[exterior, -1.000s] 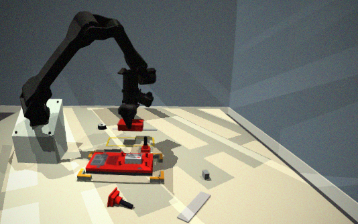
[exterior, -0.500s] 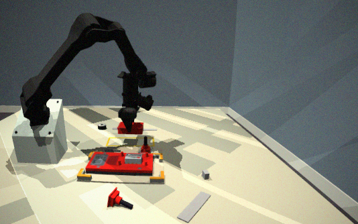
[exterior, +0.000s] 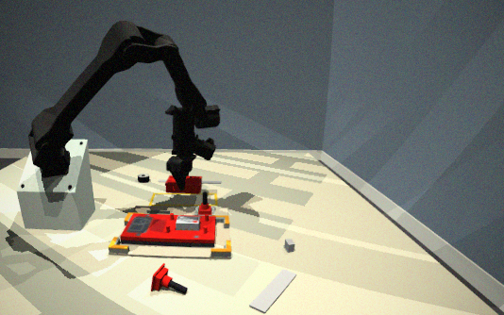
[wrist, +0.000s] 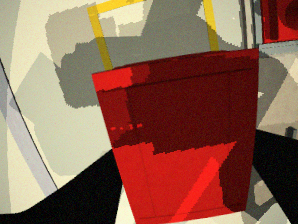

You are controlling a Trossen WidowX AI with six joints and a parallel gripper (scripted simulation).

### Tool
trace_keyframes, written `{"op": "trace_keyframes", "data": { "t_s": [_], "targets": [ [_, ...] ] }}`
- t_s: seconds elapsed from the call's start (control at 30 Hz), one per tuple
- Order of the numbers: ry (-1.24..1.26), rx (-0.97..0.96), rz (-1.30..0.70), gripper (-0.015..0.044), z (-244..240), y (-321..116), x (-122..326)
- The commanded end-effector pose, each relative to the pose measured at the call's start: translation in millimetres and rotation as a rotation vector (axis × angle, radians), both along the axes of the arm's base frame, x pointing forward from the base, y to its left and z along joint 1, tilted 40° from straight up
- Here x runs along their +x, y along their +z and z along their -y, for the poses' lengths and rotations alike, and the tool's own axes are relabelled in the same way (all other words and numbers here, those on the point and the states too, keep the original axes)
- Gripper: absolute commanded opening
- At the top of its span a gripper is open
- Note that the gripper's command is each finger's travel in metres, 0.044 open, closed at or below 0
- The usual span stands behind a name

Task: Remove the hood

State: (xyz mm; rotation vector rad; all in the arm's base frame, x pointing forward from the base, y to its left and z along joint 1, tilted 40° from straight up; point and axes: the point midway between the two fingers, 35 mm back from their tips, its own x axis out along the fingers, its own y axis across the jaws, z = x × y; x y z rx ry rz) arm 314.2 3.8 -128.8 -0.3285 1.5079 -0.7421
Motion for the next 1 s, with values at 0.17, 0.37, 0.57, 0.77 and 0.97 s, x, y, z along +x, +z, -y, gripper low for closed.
{"op": "trace_keyframes", "data": {
  "t_s": [0.17, 0.37, 0.57, 0.77, 0.97],
  "targets": [
    [0.007, -0.003, -0.003, 0.0000, 5, -6, -2],
    [0.007, -0.004, -0.003, 0.0000, 8, -10, -3],
    [0.007, -0.004, -0.003, 0.0000, 9, -11, -3],
    [0.007, -0.004, -0.003, 0.0000, 11, -13, -3],
    [0.007, -0.004, -0.003, 0.0000, 13, -15, -3]
  ]
}}
